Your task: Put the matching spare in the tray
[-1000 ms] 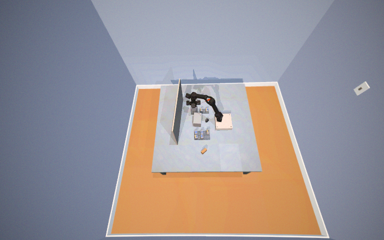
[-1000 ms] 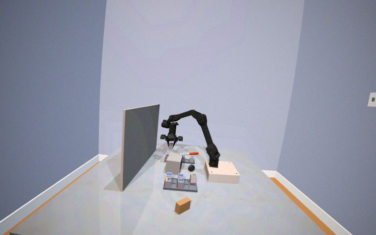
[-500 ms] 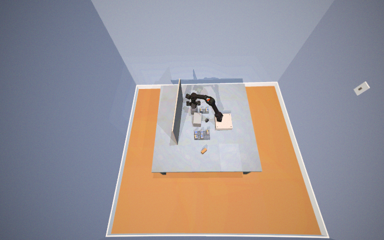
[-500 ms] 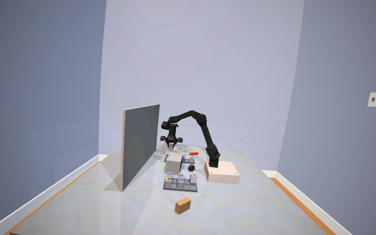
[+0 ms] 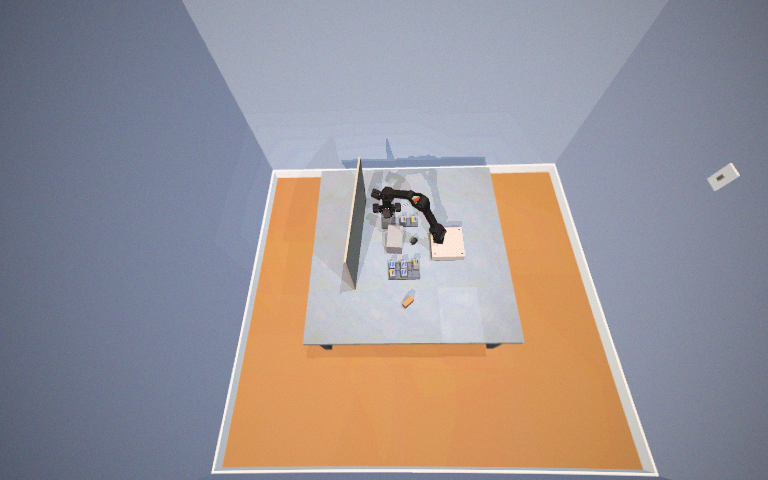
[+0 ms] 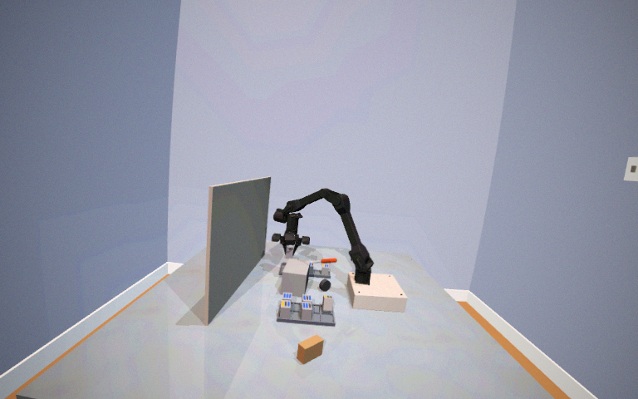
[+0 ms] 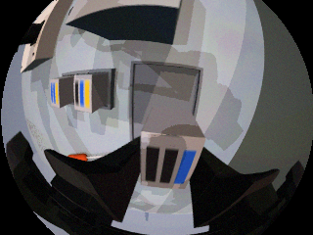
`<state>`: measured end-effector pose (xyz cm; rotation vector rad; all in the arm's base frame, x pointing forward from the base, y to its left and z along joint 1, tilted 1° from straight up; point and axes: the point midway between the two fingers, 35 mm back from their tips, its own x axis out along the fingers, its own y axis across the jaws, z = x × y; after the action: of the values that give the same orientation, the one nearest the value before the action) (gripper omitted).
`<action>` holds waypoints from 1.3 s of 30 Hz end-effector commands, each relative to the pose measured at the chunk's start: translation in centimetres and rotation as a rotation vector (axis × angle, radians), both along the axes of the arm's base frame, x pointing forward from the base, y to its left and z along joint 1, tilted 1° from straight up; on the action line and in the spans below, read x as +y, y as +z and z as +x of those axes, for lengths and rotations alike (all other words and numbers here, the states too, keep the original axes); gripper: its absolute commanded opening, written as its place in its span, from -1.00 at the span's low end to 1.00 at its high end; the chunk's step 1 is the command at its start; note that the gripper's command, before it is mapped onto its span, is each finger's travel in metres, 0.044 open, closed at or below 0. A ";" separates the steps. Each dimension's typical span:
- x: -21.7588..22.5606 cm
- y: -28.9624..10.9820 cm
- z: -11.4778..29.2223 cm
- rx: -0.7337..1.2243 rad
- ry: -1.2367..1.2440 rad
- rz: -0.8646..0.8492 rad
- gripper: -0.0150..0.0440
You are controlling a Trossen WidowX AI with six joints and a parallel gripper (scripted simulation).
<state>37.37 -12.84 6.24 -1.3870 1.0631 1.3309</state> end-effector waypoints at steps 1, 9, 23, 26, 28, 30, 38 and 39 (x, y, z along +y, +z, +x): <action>0.1 -0.5 -0.1 0.003 0.002 0.004 -0.49; 0.1 -1.2 -0.1 0.003 0.002 0.004 -0.49; 0.2 -2.4 -0.2 0.003 0.002 0.004 -0.49; 0.2 -2.6 -0.2 0.003 0.002 0.004 -0.49; 0.2 -2.8 -0.2 0.003 0.002 0.004 -0.49; 0.2 -3.0 -0.2 0.003 0.002 0.004 -0.49; 0.3 -3.7 -0.3 0.003 0.002 0.004 -0.49; 0.3 -3.8 -0.3 0.003 0.002 0.004 -0.49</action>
<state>37.15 -12.67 2.84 -1.3881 1.0620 1.3327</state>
